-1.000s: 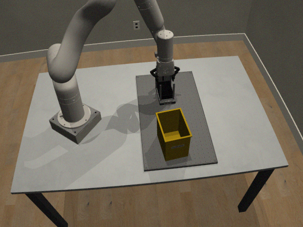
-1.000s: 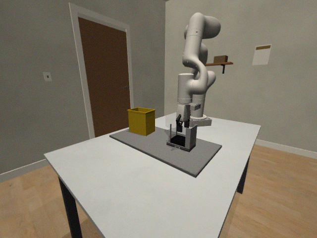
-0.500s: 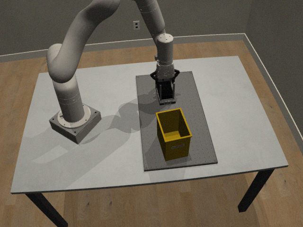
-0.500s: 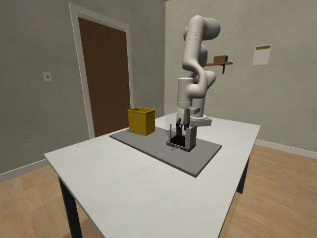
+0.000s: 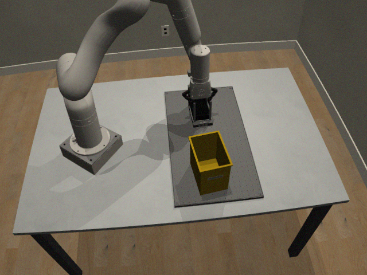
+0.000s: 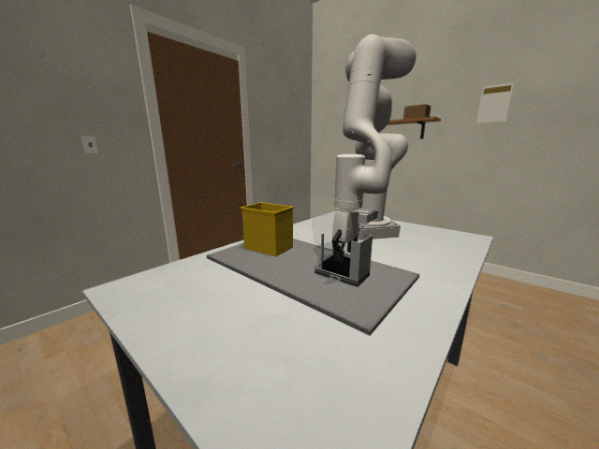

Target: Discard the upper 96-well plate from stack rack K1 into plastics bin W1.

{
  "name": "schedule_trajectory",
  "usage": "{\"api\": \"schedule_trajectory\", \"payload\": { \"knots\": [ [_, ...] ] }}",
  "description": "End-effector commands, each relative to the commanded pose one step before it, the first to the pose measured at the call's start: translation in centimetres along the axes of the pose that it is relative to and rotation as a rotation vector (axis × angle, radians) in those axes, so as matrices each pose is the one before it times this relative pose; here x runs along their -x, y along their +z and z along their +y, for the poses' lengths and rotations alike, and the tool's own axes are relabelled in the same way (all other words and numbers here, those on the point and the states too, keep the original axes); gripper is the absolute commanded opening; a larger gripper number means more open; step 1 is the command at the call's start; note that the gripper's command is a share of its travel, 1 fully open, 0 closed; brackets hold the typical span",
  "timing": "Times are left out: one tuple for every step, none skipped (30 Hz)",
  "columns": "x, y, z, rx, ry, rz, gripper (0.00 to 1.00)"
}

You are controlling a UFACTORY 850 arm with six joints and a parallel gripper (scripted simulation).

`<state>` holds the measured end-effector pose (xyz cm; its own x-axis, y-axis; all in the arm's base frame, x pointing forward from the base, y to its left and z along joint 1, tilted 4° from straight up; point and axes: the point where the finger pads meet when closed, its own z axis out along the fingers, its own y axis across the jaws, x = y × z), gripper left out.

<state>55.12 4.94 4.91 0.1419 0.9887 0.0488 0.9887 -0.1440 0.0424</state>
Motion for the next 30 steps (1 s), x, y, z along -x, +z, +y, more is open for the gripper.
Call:
{"api": "schedule_trajectory", "payload": {
  "knots": [
    [-0.023, 0.293, 0.089, 0.00177, -0.00002, 0.00046, 1.00],
    [0.000, 0.003, 0.001, 0.00000, 0.00000, 0.00003, 1.00],
    [0.000, 0.002, 0.001, 0.00000, 0.00000, 0.00002, 1.00],
    [0.000, 0.001, 0.000, 0.00000, 0.00000, 0.00001, 1.00],
    [0.000, 0.001, 0.000, 0.00000, 0.00000, 0.00001, 1.00],
    [0.000, 0.000, 0.000, 0.00000, 0.00000, 0.00000, 1.00],
    [0.000, -0.006, 0.001, 0.00003, 0.00001, -0.00002, 1.00],
    [0.001, 0.007, -0.001, -0.00003, -0.00001, 0.00002, 1.00],
    [0.000, 0.000, 0.000, 0.00000, 0.00000, 0.00000, 1.00],
    [0.000, 0.000, 0.000, 0.00000, 0.00000, 0.00000, 1.00],
    [0.000, 0.000, 0.000, 0.00000, 0.00000, 0.00000, 1.00],
    [0.000, 0.000, 0.000, 0.00000, 0.00000, 0.00000, 1.00],
    [-0.001, -0.008, 0.005, 0.00013, -0.00001, 0.00002, 1.00],
    [0.001, 0.073, -0.006, -0.00013, 0.00001, -0.00003, 1.00],
    [0.000, 0.065, 0.000, 0.00000, 0.00000, -0.00001, 1.00],
    [0.000, 0.066, 0.000, 0.00000, 0.00000, -0.00001, 1.00],
    [0.000, 0.066, 0.000, 0.00000, 0.00000, 0.00000, 1.00],
    [0.000, 0.067, 0.000, 0.00000, 0.00000, 0.00000, 1.00],
    [0.000, 0.067, 0.000, 0.00000, 0.00000, 0.00000, 1.00],
    [0.000, 0.067, 0.000, 0.00000, 0.00000, 0.00000, 1.00],
    [0.000, 0.067, 0.000, 0.00000, 0.00000, 0.00000, 1.00],
    [0.000, 0.067, 0.000, 0.00000, 0.00000, 0.00000, 1.00],
    [0.000, 0.067, 0.000, 0.00000, 0.00000, 0.00000, 1.00],
    [0.000, 0.067, 0.000, 0.00000, 0.00000, 0.00000, 1.00],
    [0.000, 0.067, 0.000, 0.00000, 0.00000, 0.00000, 1.00],
    [0.000, 0.067, 0.000, 0.00000, 0.00000, 0.00000, 1.00],
    [0.000, 0.000, 0.000, 0.00000, 0.00000, 0.00000, 1.00],
    [0.000, 0.000, 0.000, 0.00000, 0.00000, 0.00000, 1.00],
    [0.000, 0.069, 0.000, 0.00000, 0.00000, 0.00002, 1.00],
    [0.000, 0.066, 0.000, 0.00000, 0.00000, -0.00001, 1.00]
  ]
}}
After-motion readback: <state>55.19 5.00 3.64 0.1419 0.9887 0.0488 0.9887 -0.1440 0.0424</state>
